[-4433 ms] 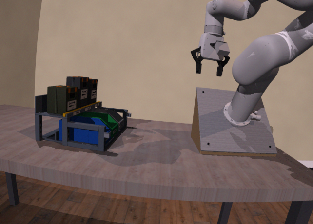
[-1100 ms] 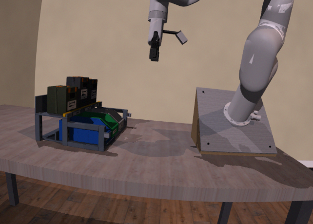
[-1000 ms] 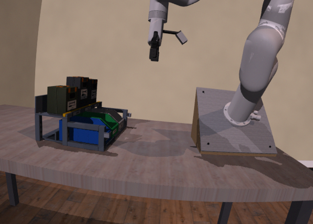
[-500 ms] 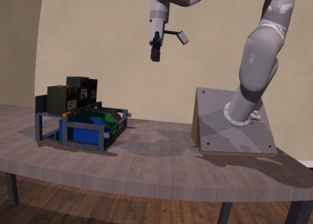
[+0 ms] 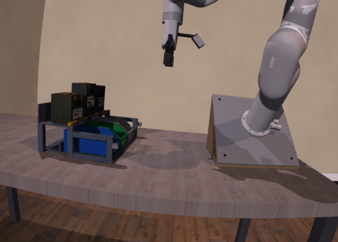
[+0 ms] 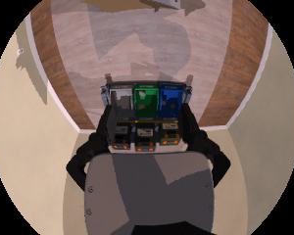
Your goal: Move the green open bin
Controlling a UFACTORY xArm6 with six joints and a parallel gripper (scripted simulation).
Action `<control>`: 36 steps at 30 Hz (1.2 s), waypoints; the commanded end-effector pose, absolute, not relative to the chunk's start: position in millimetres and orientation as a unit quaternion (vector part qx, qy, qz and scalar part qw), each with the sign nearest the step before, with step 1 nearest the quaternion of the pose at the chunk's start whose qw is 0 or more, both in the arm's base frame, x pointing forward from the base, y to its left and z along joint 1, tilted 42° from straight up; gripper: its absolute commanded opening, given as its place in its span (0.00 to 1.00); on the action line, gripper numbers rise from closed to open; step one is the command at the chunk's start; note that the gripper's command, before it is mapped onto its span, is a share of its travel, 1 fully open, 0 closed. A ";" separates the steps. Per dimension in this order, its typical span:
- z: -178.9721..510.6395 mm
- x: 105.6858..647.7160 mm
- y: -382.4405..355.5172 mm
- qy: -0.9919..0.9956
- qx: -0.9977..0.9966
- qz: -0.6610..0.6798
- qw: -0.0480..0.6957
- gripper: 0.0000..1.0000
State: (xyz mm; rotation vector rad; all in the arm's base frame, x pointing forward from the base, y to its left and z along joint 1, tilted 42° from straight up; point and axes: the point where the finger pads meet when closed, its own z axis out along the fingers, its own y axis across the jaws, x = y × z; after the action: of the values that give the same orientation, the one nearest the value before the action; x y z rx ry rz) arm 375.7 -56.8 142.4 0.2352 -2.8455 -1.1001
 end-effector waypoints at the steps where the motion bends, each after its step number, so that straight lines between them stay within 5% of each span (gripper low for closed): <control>1: 143.2 376.6 -57.7 -0.930 0.077 -0.358 0.039 1.00; 36: 142.9 373.5 -57.9 -0.912 0.197 -0.360 -0.007 1.00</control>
State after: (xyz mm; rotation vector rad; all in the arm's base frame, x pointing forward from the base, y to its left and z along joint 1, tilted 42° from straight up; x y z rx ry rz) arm 372.5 -57.0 142.0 0.6170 -2.8740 -1.1393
